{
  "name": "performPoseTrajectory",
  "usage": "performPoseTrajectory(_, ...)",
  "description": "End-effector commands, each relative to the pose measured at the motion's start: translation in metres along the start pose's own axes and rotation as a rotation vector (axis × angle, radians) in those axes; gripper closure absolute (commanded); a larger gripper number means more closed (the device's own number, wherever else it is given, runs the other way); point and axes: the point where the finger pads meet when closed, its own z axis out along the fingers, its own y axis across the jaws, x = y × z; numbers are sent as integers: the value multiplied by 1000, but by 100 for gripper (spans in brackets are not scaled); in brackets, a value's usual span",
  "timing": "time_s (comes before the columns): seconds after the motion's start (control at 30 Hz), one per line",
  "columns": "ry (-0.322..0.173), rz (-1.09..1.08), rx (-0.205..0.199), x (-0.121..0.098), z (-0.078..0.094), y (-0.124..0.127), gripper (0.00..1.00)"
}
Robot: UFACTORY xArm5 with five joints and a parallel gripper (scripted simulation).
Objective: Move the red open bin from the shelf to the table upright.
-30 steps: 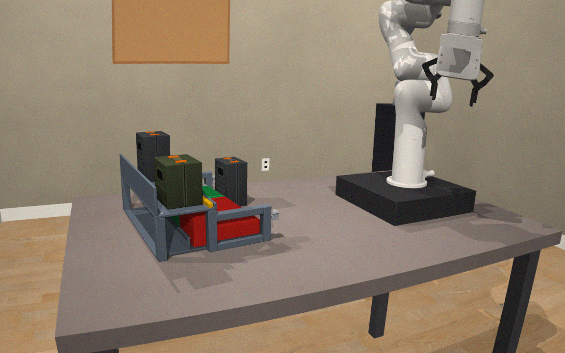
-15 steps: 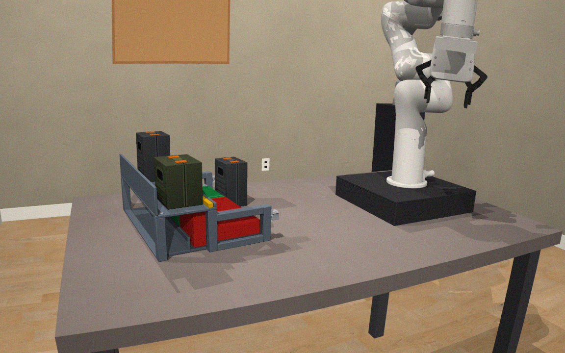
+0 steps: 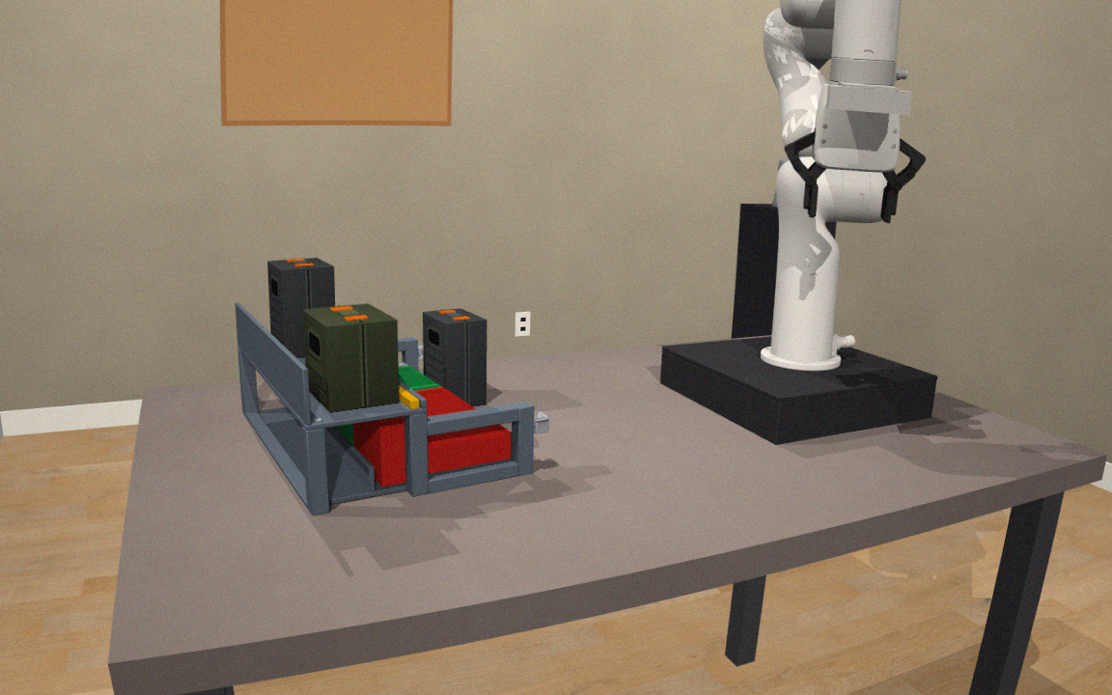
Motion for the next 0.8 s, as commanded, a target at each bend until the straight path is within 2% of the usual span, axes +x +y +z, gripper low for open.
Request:
performPoseTrajectory(0.0,16,-37,-45,3,2,9,0)
performPoseTrajectory(0.77,53,-258,-46,19,25,65,0)
